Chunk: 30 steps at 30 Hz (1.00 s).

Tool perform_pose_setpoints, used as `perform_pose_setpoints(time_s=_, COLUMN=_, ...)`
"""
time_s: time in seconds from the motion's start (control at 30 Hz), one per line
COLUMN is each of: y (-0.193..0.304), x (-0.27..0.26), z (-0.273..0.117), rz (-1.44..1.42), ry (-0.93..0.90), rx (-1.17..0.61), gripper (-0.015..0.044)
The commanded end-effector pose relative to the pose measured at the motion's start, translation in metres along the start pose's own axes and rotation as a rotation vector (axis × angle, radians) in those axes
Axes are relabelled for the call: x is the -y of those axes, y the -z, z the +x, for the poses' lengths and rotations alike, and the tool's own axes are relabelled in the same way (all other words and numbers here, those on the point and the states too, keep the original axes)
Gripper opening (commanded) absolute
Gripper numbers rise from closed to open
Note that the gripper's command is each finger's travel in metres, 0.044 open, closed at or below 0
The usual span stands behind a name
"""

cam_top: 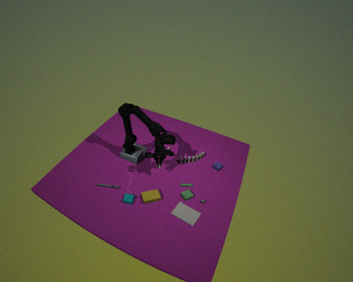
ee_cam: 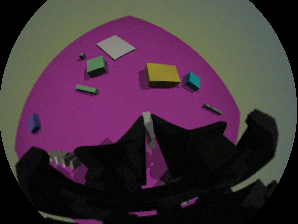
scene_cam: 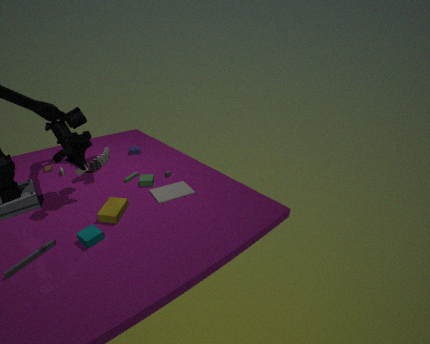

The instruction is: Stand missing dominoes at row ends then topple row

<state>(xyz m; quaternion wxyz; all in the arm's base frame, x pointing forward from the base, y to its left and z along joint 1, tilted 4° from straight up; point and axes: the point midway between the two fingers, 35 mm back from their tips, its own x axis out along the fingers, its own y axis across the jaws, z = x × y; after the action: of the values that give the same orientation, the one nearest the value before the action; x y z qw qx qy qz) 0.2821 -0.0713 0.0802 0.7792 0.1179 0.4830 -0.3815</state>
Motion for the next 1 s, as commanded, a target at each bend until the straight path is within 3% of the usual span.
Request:
perform_pose_setpoints(time_s=0.0, y=0.001, x=-0.004, z=0.0, rz=-0.005, ry=0.004, rx=0.08, gripper=0.003)
perform_pose_setpoints(time_s=0.97, y=0.023, x=0.0, z=-0.02, rz=0.087, ry=0.047, rx=0.69, gripper=0.003)
